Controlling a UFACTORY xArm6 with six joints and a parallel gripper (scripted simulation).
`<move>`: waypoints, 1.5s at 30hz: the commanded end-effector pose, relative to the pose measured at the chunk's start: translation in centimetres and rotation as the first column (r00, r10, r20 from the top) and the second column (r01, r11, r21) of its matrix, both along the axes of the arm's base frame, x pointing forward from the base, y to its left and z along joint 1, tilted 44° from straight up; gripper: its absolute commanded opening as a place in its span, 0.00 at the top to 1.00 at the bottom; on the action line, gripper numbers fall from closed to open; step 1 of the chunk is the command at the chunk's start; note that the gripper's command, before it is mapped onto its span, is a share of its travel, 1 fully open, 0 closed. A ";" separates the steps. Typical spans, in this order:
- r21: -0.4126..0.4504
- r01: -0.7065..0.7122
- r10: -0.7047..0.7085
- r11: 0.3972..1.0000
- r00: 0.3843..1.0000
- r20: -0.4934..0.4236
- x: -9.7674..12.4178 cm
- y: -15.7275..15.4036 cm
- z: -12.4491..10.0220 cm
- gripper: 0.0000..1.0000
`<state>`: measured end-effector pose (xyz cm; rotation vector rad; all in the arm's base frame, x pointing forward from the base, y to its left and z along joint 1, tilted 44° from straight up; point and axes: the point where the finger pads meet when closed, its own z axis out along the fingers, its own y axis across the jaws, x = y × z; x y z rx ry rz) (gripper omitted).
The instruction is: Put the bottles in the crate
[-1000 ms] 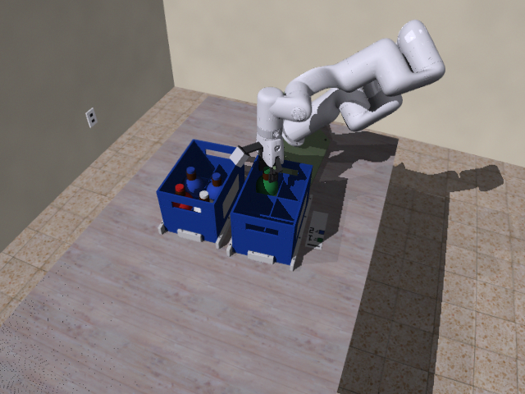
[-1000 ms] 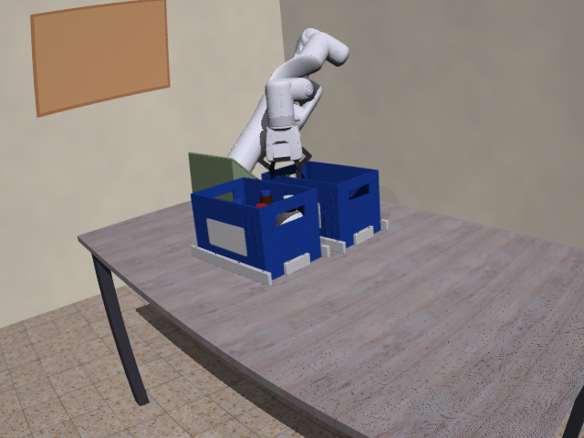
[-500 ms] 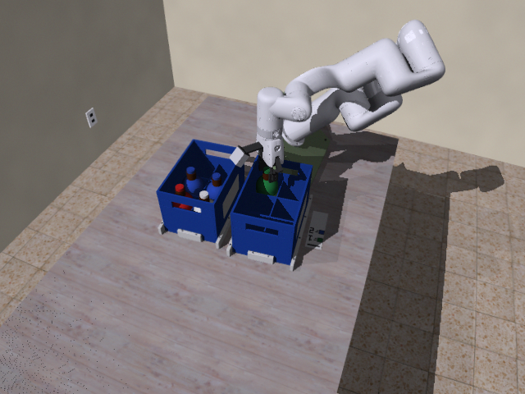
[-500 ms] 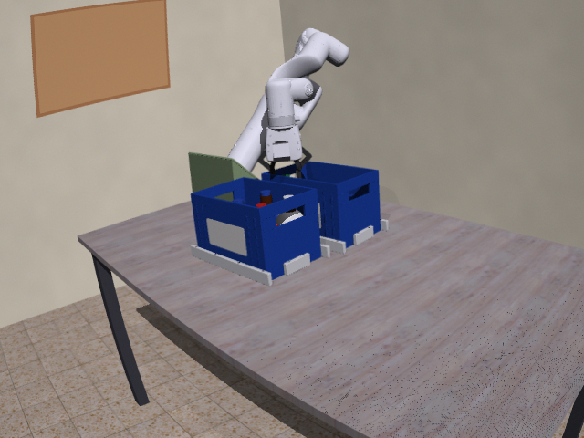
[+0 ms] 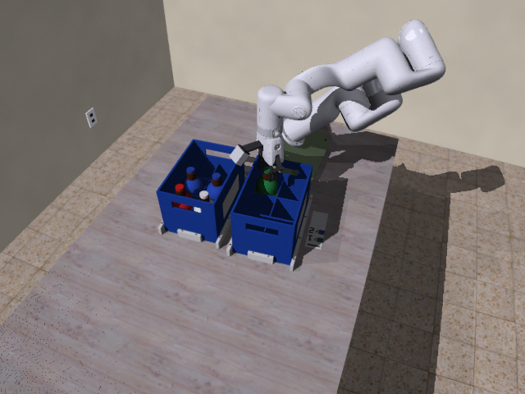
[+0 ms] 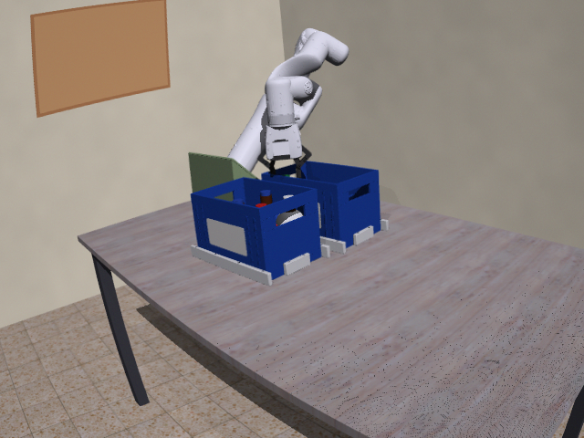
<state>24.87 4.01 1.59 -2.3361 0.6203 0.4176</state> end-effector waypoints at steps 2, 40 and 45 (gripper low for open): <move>-0.002 0.001 -0.001 1.000 1.000 0.003 0.3 -0.8 0.8 0.35; -0.002 0.001 -0.001 1.000 1.000 0.003 1.1 -5.5 5.8 0.35; -0.002 0.001 -0.001 1.000 1.000 0.003 1.1 -5.5 5.8 0.35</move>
